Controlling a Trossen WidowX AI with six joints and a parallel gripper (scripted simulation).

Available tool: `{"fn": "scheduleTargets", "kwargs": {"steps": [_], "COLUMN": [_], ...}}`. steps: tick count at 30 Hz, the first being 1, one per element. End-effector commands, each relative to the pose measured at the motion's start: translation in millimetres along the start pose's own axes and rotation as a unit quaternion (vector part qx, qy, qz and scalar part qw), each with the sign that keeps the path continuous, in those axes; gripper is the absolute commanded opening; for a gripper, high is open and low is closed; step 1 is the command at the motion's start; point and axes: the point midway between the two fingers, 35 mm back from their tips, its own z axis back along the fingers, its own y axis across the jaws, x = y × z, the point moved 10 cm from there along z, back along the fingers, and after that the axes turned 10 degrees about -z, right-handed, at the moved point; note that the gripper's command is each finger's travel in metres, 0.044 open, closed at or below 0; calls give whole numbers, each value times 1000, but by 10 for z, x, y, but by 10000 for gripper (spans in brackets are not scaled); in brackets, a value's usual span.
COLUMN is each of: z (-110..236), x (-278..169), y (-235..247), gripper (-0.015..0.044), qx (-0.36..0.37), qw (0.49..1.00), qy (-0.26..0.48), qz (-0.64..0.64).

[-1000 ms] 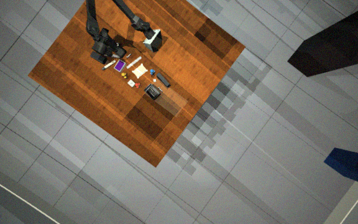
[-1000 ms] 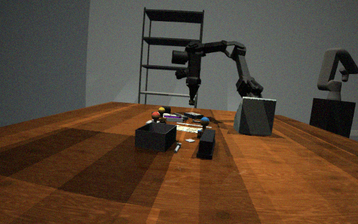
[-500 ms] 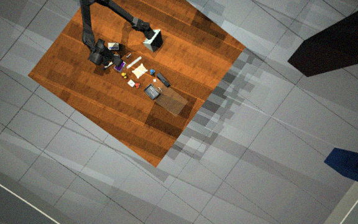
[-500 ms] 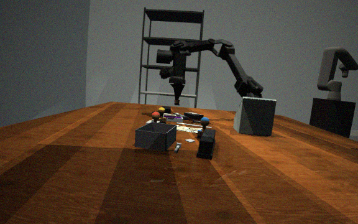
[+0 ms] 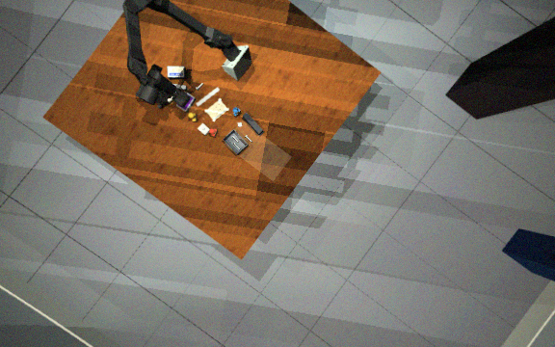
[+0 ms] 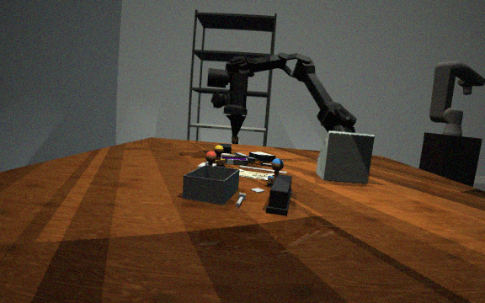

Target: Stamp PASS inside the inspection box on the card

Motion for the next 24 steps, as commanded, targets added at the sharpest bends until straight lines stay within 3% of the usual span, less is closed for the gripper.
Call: {"fn": "scheduleTargets", "kwargs": {"steps": [1,24], "z": [-33,-185], "x": [-2,3], "y": [1,3], "gripper": [0,0], "qx": [-1,-1], "qw": [1000,1000], "qy": [1,1], "qz": [2,1]}}
